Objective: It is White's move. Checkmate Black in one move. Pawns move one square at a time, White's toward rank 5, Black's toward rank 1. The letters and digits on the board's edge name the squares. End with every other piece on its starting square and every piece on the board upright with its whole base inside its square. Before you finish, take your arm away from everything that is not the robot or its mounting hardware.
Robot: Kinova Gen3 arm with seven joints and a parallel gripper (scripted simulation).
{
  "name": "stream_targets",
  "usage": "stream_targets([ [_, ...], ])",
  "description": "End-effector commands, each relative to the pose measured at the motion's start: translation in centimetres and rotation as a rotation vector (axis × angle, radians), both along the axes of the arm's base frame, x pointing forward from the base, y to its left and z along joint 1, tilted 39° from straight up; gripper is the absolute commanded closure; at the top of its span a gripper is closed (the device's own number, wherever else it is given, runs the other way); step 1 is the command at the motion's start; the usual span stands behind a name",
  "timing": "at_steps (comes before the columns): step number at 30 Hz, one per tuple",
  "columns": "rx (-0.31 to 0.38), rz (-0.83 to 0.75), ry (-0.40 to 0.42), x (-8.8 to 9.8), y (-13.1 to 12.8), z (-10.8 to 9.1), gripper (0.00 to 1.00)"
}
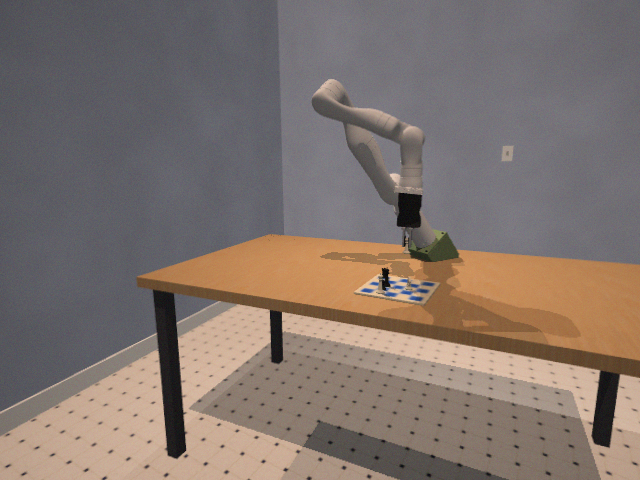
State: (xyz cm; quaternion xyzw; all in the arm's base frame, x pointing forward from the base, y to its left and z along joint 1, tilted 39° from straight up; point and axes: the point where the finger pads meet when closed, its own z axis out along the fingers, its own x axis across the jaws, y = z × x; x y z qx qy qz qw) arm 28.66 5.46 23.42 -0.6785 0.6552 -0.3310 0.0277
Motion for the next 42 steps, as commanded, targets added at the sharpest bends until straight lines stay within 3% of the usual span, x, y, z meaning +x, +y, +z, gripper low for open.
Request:
stream_targets([
  [1,0.004,0.002,-0.001,0.0,0.2,0.1,1.0],
  [14,0.009,-0.005,-0.005,0.2,-0.1,0.4,1.0],
  [20,0.069,-0.101,-0.053,2.1,-3.4,3.3,1.0],
  [42,0.07,-0.102,-0.054,2.3,-3.7,3.0,1.0],
])
